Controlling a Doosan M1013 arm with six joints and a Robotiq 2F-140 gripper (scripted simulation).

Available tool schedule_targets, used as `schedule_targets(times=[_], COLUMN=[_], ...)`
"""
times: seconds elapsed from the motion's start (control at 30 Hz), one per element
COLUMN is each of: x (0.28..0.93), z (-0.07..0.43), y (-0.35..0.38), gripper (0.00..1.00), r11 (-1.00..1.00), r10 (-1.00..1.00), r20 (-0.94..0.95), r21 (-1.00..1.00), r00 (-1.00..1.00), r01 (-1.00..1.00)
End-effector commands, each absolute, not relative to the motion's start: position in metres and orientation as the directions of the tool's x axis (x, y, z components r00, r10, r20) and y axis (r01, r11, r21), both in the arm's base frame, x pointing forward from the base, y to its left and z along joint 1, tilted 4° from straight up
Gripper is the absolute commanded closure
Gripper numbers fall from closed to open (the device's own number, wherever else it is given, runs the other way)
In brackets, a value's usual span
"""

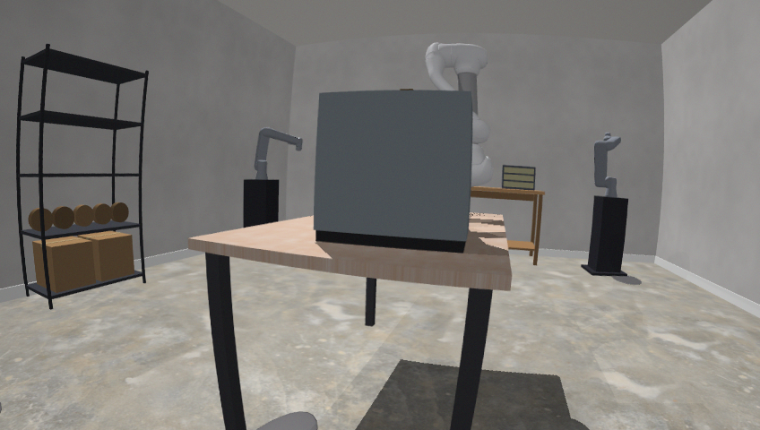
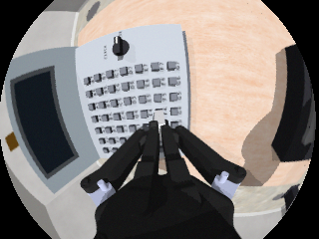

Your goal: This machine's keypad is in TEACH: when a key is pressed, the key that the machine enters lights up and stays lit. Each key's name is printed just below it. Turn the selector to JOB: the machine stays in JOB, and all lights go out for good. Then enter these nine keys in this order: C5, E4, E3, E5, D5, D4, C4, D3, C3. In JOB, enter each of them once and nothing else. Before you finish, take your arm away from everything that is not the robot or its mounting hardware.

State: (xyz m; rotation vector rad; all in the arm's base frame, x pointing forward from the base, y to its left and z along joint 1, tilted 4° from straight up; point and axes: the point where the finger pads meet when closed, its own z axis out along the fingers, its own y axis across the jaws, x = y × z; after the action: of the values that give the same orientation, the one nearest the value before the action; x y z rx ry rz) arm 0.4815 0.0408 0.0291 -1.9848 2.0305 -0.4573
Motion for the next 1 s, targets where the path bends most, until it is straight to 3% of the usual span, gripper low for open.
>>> schedule_targets(times=[0.0, 0.43, 0.97], x=[0.481, 0.479, 0.477], z=[0.031, 0.035, 0.037], y=[0.041, 0.040, -0.027], gripper=[1.00, 1.00, 1.00], r11=[0.015, 0.015, 0.015], r10=[-0.999, -0.999, -0.999], r20=[0.030, 0.030, 0.030], r21=[-0.402, -0.402, -0.402], r00=[-0.029, -0.029, -0.029], r01=[-0.916, -0.916, -0.916])
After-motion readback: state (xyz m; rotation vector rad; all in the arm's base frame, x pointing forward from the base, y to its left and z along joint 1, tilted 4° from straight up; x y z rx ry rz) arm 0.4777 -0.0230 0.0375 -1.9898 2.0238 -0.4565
